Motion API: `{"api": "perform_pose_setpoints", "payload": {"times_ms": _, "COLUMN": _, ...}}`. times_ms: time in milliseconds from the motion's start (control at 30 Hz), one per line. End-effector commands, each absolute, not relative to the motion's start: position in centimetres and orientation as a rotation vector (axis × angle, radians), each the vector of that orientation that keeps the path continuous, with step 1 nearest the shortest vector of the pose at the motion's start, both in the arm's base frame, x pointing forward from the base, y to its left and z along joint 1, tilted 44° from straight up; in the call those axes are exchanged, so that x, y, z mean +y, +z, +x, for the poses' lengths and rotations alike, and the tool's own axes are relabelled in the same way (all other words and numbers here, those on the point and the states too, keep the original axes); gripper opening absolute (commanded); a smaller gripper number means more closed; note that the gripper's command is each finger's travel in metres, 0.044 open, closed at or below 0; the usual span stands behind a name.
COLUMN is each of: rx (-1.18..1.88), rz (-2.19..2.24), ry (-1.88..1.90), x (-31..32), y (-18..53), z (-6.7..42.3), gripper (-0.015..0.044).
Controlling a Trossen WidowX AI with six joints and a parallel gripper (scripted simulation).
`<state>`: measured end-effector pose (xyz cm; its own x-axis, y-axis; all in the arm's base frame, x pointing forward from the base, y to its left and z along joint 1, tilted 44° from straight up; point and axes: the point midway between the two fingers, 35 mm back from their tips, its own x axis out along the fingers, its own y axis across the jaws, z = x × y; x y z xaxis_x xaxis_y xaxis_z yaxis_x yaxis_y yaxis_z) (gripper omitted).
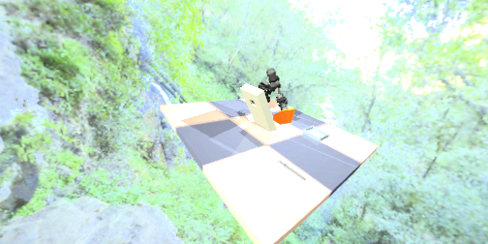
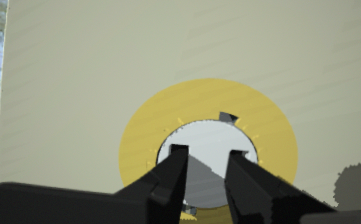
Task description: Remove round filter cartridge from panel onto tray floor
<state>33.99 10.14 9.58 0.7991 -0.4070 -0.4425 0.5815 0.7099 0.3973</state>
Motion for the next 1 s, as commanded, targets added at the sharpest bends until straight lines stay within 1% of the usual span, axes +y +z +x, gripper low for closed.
{"api": "perform_pose_setpoints", "payload": {"times_ms": 0, "rx": 0.381, "rz": 0.445, "ry": -0.547, "x": 9.59, "y": 9.01, "z": 34.91, "gripper": 0.0000}}
{"api": "perform_pose_setpoints", "payload": {"times_ms": 967, "rx": 0.601, "rz": -0.529, "ry": -0.295, "x": 9.63, "y": 9.05, "z": 34.83, "gripper": 0.0000}}
